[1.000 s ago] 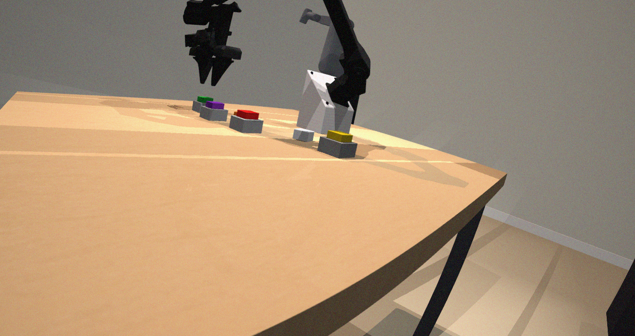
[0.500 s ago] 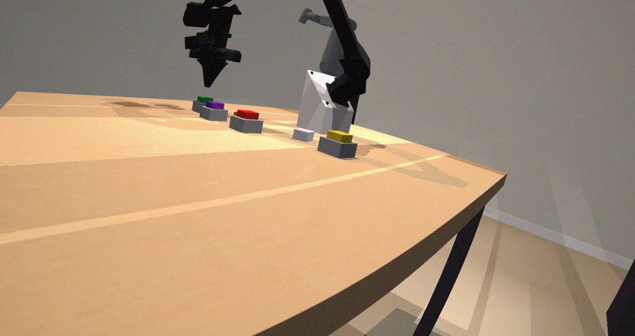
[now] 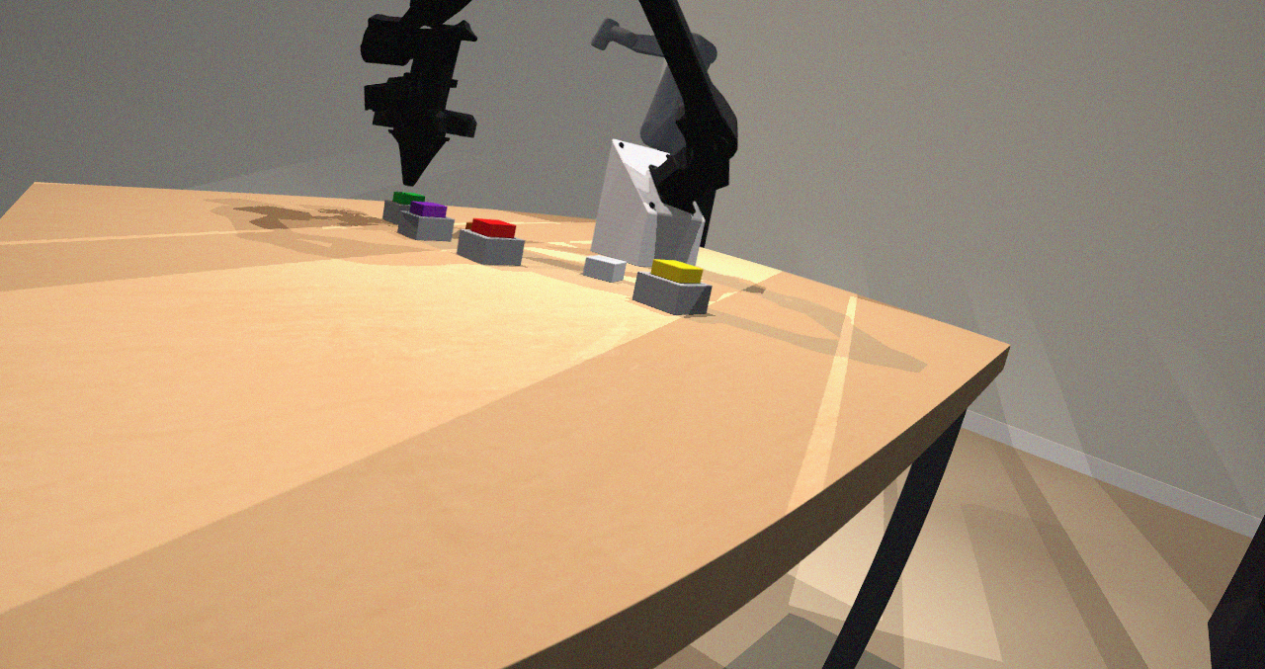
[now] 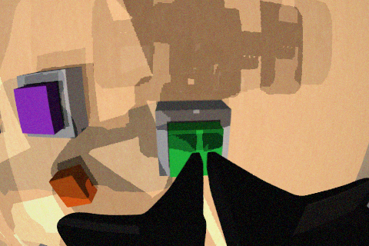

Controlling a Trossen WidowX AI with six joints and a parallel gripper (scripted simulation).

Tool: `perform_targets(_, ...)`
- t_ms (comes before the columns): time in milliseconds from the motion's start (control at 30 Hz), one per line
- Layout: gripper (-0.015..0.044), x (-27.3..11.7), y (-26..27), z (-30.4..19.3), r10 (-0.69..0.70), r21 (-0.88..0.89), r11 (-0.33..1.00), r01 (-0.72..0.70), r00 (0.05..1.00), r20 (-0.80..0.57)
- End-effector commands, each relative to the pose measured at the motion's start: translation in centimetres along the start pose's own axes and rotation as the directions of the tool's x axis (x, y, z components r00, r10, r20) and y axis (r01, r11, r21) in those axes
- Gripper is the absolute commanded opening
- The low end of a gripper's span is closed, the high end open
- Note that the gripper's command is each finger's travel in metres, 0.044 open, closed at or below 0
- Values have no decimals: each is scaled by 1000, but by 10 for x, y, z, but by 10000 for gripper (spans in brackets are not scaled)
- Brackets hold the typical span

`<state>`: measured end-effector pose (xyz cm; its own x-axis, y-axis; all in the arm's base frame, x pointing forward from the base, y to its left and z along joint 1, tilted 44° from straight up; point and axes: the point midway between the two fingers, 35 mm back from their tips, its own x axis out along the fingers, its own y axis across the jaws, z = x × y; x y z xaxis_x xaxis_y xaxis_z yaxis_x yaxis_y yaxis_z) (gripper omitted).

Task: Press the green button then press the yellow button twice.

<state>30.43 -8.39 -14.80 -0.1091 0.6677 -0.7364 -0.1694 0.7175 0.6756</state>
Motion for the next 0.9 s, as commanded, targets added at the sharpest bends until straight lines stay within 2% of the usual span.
perform_targets(0,20,10,2,-2,11,7,1000,-11,1000,-4)
perform_targets(867,20,18,3,-3,11,7,1000,-11,1000,-4)
